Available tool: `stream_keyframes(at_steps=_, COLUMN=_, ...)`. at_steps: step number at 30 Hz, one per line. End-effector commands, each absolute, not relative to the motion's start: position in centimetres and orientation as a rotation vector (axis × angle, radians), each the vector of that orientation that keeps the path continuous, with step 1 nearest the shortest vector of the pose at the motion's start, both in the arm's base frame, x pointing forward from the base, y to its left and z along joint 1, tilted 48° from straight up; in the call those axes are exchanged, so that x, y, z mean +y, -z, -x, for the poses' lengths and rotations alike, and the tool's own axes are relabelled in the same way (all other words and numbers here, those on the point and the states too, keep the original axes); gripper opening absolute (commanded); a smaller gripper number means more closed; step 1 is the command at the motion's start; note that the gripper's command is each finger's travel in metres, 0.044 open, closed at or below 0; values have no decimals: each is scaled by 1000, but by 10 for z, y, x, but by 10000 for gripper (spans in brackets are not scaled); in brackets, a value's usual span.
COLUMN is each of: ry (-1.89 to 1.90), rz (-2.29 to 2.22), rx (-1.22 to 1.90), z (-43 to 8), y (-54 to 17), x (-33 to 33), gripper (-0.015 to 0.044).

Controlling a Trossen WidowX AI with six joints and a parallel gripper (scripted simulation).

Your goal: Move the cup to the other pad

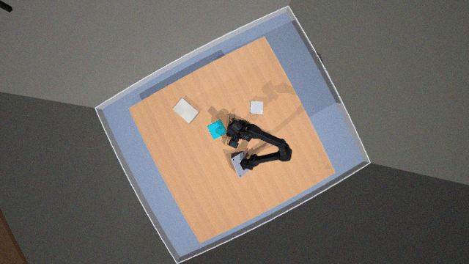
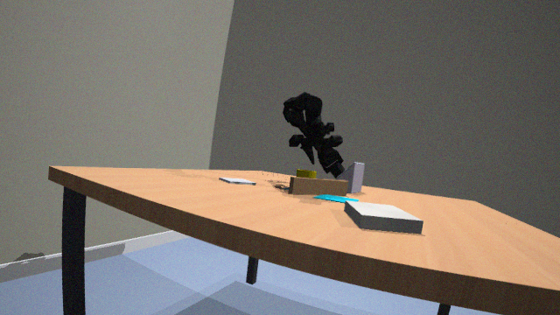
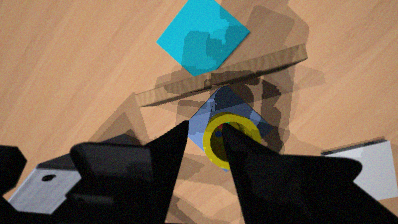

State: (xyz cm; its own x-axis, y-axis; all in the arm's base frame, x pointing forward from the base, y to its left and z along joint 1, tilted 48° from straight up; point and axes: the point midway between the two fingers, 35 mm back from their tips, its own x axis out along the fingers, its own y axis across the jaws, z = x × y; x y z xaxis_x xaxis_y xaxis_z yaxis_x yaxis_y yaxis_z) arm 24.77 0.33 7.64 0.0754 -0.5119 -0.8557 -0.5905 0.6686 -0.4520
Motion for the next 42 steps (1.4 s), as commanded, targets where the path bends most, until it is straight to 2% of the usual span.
stream_keyframes(at_steps=1, ry=-199, rz=1357, rx=1866, z=-227, y=-88, x=-4, gripper=167)
stream_keyframes(at_steps=42, ry=-200, rz=1357, rx=1864, z=-225, y=-60, x=-35, gripper=167)
